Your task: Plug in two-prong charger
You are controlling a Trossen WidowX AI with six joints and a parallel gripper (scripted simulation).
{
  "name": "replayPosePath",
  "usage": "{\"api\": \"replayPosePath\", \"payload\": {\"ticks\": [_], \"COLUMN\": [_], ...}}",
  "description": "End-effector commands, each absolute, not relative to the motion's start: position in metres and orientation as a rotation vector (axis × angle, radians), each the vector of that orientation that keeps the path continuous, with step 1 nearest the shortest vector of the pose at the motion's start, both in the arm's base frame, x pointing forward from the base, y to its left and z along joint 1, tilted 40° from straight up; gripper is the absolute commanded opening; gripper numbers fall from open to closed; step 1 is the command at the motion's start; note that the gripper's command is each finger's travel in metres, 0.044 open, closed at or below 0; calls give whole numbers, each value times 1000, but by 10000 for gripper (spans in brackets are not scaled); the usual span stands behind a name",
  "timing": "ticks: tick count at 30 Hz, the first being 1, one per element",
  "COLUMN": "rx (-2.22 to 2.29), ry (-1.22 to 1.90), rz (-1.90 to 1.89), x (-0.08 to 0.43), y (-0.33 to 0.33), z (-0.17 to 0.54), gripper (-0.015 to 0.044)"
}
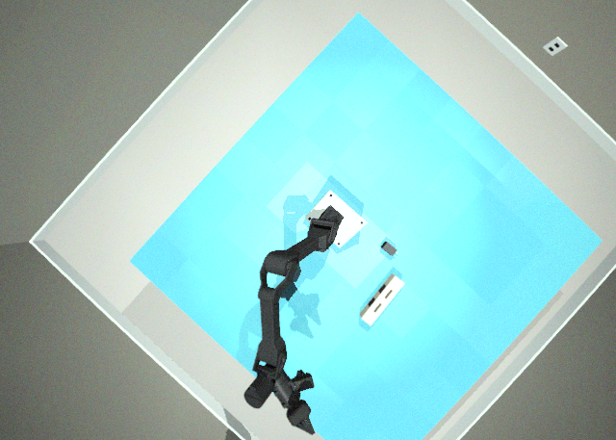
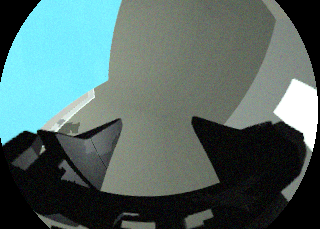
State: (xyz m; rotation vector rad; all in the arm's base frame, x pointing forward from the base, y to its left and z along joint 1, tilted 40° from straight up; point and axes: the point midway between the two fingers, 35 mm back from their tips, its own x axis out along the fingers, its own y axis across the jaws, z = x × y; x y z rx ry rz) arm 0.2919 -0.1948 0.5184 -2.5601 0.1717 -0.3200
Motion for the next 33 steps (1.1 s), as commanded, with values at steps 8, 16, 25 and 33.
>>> {"api": "replayPosePath", "payload": {"ticks": [8,16,25,33], "rx": [-2229,-1976,-1849,-1608], "ry": [156,192,223,311], "rz": [-163,-40,62,156], "x": [337,369,392,413], "y": [-193,-185,-167,-152], "z": [468,423,388,341], "gripper": [440,440,440,440]}}
